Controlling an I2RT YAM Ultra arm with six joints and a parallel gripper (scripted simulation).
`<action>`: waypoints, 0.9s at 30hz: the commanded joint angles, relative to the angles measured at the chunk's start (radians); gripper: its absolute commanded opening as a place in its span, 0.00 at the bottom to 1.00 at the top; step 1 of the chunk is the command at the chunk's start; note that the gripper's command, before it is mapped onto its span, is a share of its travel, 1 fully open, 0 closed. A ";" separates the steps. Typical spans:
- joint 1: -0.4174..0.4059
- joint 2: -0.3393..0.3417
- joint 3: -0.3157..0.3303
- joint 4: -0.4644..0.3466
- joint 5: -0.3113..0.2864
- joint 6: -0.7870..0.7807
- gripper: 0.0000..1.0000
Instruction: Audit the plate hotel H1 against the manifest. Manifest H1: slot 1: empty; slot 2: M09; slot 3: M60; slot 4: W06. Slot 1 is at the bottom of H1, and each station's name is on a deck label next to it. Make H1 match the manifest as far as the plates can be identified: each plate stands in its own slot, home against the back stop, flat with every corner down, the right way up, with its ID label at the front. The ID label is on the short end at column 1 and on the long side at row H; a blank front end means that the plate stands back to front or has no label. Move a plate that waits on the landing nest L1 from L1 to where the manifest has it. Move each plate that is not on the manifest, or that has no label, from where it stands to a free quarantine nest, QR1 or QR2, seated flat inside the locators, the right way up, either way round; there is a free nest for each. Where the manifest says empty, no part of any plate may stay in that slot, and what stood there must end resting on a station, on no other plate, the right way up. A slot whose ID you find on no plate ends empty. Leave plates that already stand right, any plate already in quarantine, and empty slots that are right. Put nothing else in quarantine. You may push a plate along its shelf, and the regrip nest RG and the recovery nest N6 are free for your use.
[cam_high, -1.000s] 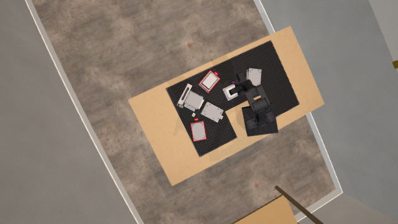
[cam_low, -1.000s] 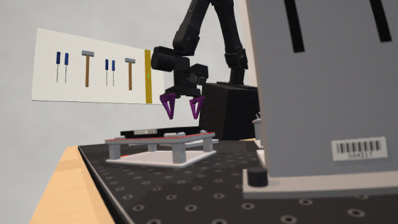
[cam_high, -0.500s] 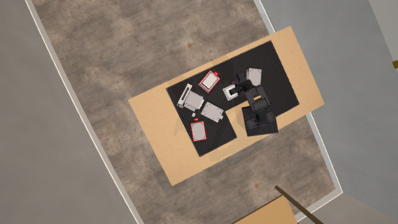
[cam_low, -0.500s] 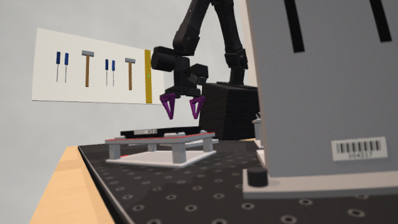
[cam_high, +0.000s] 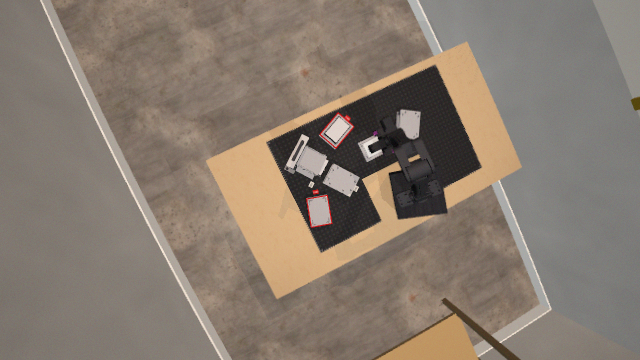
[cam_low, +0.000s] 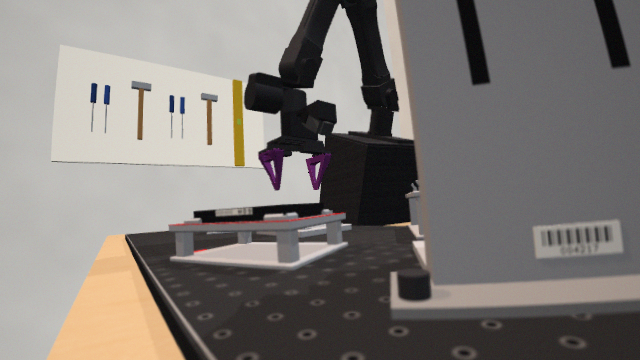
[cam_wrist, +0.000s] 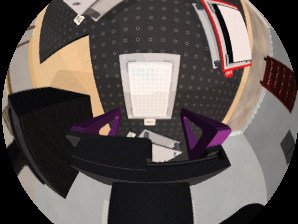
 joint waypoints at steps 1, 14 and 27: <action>-0.009 -0.033 0.003 -0.039 -0.007 -0.006 1.00; -0.046 -0.127 0.020 -0.164 -0.009 -0.045 1.00; -0.087 -0.217 0.055 -0.304 -0.012 -0.089 1.00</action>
